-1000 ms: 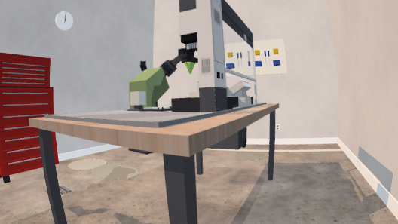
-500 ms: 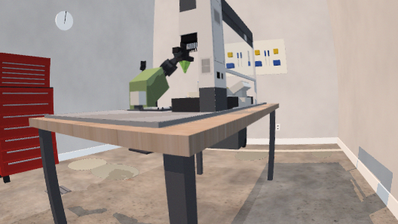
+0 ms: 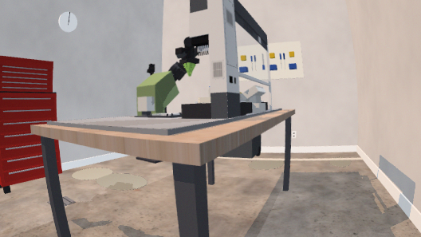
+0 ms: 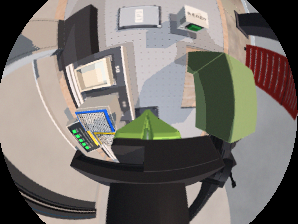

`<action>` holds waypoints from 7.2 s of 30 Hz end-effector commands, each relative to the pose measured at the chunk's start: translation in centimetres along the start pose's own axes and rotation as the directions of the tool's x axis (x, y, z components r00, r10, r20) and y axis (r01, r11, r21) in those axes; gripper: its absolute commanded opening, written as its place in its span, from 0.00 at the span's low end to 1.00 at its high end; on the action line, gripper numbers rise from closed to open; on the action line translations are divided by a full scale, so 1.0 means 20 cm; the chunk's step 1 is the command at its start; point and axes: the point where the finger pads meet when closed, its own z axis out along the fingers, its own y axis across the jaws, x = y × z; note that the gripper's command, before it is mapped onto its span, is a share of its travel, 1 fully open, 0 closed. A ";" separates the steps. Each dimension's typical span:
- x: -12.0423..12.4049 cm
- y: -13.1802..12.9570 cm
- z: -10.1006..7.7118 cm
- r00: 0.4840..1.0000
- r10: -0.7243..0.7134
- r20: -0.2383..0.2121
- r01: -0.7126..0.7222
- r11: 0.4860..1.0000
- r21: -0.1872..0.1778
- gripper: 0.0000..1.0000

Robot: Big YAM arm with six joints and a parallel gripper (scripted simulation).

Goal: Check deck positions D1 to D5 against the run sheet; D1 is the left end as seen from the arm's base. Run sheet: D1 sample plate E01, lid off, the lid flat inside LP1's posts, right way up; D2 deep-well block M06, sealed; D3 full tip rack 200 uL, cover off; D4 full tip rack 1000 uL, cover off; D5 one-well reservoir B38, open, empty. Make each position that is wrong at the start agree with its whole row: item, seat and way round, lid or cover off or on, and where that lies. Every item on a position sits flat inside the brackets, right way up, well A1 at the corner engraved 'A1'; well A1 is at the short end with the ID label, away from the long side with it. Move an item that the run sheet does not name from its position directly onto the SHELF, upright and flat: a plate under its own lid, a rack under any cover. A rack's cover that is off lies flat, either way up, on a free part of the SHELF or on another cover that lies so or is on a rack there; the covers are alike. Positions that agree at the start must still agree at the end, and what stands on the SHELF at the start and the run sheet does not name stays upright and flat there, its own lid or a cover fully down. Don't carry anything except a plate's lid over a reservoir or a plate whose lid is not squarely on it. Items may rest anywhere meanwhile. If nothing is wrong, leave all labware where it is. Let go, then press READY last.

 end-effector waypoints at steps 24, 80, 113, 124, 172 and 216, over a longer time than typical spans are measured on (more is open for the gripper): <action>-0.69 0.10 -0.10 0.998 -0.042 0.048 0.044 0.998 -0.047 0.00; -0.65 -0.38 -0.06 0.999 -0.030 0.040 0.031 0.999 -0.034 0.00; -0.70 -0.62 0.11 0.999 -0.017 0.030 0.017 1.000 -0.010 0.00; -0.68 -0.63 0.20 1.000 -0.014 0.020 0.014 1.000 -0.007 0.00; -0.65 -0.65 0.57 1.000 -0.010 0.008 0.010 1.000 -0.005 0.00; -0.64 -0.65 0.74 1.000 -0.010 0.006 0.010 1.000 -0.004 0.00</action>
